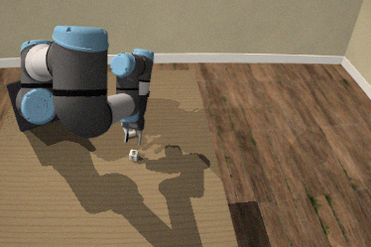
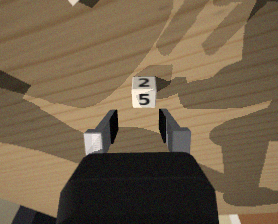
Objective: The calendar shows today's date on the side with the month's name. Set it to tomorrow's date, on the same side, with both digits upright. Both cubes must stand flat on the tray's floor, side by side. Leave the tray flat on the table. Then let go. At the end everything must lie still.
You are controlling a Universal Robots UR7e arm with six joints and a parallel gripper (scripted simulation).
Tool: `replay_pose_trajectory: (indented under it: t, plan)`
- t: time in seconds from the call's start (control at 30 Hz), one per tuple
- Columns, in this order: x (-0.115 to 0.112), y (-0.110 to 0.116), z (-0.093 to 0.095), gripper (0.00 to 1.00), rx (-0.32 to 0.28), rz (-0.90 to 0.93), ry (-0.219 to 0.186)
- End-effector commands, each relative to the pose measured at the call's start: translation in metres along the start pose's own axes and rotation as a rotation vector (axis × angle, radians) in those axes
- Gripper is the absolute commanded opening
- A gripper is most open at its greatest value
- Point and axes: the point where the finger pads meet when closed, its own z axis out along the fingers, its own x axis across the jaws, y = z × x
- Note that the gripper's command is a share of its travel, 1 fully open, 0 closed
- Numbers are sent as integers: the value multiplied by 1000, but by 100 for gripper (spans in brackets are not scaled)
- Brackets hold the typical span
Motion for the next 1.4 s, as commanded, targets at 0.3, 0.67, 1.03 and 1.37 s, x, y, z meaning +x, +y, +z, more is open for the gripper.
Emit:
replay_pose_trajectory:
  t: [0.3,0.67,1.03,1.37]
  plan:
    - [-5,-8,1,87,-36,1,-19]
    - [-10,-12,2,87,-77,2,-30]
    - [-12,-10,2,87,-116,2,-31]
    - [-10,-5,2,87,-158,3,-23]
